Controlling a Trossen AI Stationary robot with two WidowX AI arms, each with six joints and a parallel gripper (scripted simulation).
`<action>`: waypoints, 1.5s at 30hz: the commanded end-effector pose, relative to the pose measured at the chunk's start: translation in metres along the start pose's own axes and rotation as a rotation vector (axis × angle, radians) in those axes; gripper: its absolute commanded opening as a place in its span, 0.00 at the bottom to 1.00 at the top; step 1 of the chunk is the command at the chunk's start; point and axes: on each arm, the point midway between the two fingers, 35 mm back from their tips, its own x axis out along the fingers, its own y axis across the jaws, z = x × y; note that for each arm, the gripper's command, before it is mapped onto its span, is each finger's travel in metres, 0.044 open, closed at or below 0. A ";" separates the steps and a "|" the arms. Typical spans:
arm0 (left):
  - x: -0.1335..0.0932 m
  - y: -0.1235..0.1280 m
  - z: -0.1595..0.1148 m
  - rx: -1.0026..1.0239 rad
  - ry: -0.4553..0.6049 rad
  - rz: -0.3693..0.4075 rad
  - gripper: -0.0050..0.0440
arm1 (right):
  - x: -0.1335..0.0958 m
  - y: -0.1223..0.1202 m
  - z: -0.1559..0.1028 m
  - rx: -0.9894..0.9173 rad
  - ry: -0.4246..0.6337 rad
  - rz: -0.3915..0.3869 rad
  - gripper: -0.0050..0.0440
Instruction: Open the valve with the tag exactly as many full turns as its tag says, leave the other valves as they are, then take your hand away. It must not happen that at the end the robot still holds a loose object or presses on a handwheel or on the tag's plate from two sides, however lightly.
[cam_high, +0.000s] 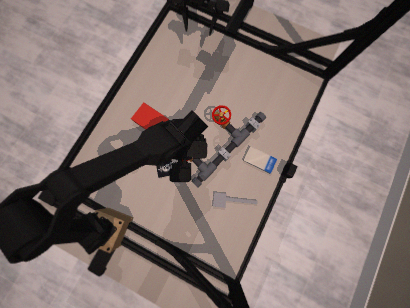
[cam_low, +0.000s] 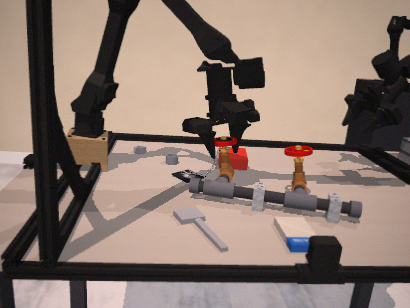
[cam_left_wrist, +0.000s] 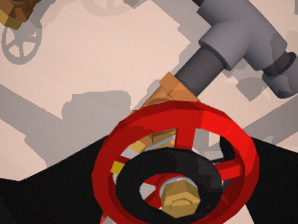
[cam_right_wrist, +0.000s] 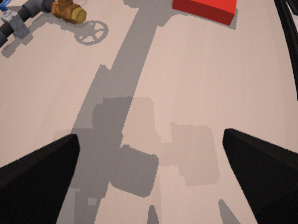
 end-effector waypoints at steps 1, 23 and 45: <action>-0.001 0.000 0.000 -0.002 0.001 0.001 0.10 | 0.000 0.000 0.000 0.000 0.000 0.000 0.92; 0.000 0.000 0.000 -0.935 -0.001 0.001 0.10 | 0.000 0.000 0.000 0.000 0.000 0.000 0.92; 0.000 0.000 0.000 -1.712 0.000 0.001 0.35 | 0.000 0.000 0.000 0.000 0.000 0.000 0.92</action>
